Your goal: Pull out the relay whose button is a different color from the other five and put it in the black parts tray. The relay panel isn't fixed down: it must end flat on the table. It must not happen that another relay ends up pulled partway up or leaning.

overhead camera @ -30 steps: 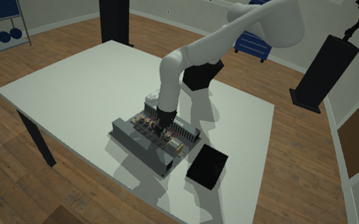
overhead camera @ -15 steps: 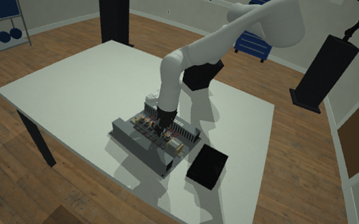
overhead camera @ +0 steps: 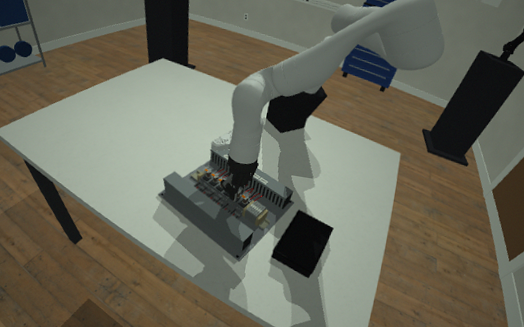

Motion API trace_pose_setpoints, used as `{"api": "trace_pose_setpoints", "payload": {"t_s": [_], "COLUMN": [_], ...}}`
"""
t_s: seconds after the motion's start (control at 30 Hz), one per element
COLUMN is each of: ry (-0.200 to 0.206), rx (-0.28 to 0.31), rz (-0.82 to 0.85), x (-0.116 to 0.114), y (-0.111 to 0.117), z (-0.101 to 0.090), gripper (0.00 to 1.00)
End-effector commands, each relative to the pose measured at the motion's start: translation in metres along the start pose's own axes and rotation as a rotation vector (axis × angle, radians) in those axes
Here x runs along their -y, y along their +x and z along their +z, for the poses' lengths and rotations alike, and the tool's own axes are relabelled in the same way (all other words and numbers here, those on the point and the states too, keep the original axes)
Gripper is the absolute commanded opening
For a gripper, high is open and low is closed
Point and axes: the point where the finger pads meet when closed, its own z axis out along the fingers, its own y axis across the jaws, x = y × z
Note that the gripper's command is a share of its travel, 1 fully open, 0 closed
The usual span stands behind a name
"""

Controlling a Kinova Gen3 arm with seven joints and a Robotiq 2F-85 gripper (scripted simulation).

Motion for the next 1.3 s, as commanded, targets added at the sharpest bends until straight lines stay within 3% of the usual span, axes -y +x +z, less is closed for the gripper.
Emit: {"api": "trace_pose_setpoints", "payload": {"t_s": [0.0, 1.27], "ry": [-0.002, -0.067], "rx": [0.000, 0.000], "rz": [0.000, 0.000], "x": [0.0009, 0.0026], "y": [0.0000, 0.0000], "z": [-0.0008, -0.0010], "gripper": [0.00, 0.00]}}
